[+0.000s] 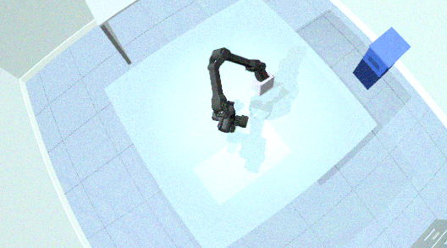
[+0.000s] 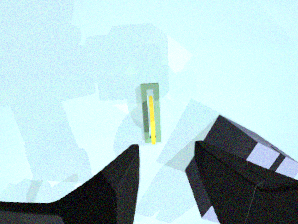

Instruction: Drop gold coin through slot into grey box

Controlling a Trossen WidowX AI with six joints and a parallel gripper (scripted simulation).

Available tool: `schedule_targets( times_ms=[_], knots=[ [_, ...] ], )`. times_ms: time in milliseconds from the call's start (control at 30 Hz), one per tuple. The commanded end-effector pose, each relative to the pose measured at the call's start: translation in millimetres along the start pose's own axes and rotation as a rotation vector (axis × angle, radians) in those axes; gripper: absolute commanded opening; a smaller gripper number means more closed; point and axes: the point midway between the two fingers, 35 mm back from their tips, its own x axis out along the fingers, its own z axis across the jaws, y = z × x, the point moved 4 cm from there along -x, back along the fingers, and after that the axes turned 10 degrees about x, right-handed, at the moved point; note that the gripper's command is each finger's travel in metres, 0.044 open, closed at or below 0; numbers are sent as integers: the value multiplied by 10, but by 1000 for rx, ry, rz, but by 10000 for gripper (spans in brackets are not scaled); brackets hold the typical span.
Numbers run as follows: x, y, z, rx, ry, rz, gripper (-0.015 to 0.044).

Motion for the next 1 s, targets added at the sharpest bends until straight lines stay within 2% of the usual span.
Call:
schedule_targets(
  times_ms=[0, 967],
  knots=[
    [164, 47, 30, -16, 5, 21, 161],
    [567, 57, 59, -16, 6, 21, 161]
  ],
)
